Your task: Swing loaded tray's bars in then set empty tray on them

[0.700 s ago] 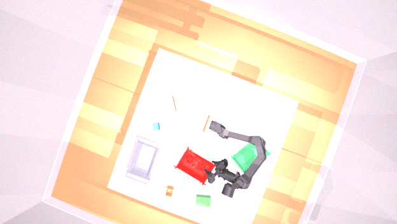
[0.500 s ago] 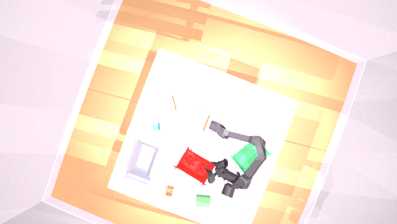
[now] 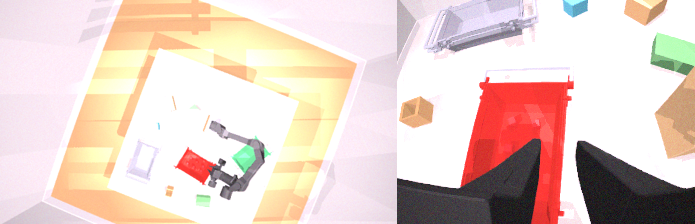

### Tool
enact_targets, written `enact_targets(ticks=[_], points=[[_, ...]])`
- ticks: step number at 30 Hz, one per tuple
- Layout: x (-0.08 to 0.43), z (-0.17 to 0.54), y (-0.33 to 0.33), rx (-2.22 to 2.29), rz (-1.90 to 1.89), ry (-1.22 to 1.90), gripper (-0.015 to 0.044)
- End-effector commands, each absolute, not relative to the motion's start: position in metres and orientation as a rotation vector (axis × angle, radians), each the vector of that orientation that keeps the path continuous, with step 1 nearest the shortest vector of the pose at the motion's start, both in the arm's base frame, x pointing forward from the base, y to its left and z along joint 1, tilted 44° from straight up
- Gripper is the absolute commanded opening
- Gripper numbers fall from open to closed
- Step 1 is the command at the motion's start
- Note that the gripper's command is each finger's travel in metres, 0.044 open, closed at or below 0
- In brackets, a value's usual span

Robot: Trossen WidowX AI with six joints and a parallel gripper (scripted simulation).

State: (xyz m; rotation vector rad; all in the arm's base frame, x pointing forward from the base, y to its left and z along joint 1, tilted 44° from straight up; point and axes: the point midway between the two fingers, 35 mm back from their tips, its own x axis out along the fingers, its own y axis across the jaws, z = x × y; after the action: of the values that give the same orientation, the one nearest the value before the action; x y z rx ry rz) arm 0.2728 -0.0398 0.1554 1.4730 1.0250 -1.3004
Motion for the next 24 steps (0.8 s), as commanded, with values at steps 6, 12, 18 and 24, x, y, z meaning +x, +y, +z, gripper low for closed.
enact_targets(ticks=[6,12,18,24], points=[[0.319,0.146,0.001,0.692,-0.291,1.446,0.0090],[0.331,0.142,0.015,0.450,0.018,1.454,0.0090],[0.343,0.138,0.028,0.206,0.320,1.409,0.0090],[0.353,0.135,0.040,-0.039,0.600,1.317,0.0090]])
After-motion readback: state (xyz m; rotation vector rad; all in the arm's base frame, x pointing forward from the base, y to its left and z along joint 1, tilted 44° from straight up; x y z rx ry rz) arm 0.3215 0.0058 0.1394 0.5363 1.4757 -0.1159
